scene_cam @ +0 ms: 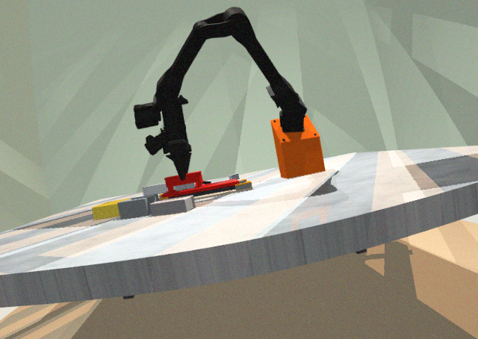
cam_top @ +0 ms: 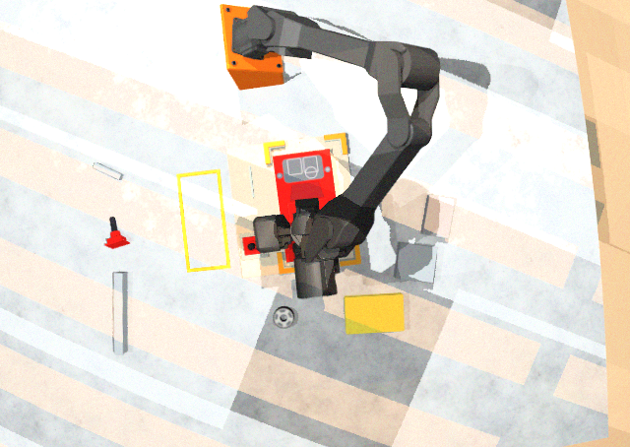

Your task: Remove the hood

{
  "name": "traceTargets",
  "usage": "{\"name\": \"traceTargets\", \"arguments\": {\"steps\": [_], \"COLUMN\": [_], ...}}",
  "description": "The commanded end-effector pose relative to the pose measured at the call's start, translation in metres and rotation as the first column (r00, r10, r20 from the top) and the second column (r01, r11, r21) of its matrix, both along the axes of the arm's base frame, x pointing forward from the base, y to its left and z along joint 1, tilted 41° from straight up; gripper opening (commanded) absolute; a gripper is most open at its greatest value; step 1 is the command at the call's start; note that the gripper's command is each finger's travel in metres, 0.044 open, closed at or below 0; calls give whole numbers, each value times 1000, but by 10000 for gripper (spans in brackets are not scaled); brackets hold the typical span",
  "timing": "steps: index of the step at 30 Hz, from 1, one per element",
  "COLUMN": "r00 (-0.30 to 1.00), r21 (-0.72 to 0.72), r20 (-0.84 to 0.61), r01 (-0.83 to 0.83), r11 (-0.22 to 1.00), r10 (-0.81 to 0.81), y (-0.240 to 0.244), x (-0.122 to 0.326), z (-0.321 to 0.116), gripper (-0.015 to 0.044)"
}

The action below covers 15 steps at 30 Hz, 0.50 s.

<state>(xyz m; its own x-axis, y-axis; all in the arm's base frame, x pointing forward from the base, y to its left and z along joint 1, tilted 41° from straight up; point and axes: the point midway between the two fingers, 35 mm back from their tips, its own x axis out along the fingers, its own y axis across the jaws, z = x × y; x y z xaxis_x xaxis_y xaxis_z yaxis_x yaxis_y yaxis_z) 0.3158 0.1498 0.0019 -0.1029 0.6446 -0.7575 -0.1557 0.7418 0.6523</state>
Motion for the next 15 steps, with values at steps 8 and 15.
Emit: {"name": "traceTargets", "arguments": {"steps": [8,15], "r00": [1000,1000], "r21": [-1,-1], "r20": [3,3], "r01": [-3,-3], "r11": [1000,1000], "r10": [3,3], "y": [-5,-9], "x": [1,2], "z": [6,10], "gripper": [0,0]}}
